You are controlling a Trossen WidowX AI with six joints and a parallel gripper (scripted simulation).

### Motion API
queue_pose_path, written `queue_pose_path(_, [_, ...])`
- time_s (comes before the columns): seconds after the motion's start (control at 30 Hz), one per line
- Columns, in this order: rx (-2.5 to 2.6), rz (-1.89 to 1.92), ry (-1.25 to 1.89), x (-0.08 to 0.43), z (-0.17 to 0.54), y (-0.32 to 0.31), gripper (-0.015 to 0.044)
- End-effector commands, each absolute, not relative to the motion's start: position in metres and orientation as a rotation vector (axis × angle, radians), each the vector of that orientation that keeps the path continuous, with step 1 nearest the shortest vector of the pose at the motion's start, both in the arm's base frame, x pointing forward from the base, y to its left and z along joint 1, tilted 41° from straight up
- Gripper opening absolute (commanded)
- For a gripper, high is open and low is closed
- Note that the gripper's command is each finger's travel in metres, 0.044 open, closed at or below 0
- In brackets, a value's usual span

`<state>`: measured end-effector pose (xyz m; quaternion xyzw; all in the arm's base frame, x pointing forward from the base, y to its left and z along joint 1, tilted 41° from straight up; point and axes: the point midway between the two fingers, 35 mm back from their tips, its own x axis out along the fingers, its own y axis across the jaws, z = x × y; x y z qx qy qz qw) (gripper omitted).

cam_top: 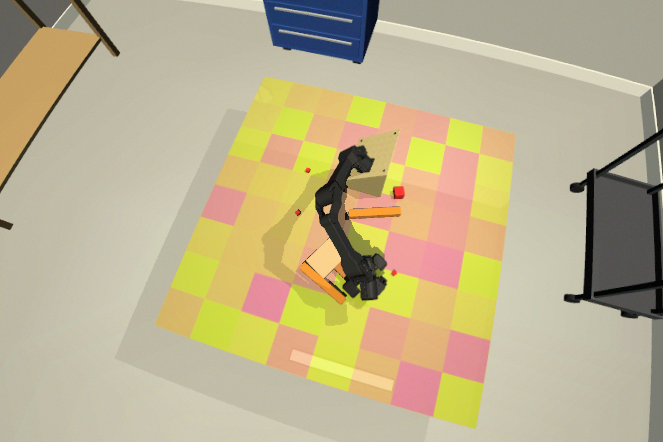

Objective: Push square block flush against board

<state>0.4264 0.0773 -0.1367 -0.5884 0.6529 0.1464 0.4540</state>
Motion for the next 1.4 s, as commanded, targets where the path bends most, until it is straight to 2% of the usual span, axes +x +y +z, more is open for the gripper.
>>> queue_pose_path(0.0, [-1.454,0.354,1.63,0.423,-0.135,0.066,0.0])
queue_pose_path(1.37, [-1.456,0.352,1.633,0.403,-0.114,0.037,0.0])
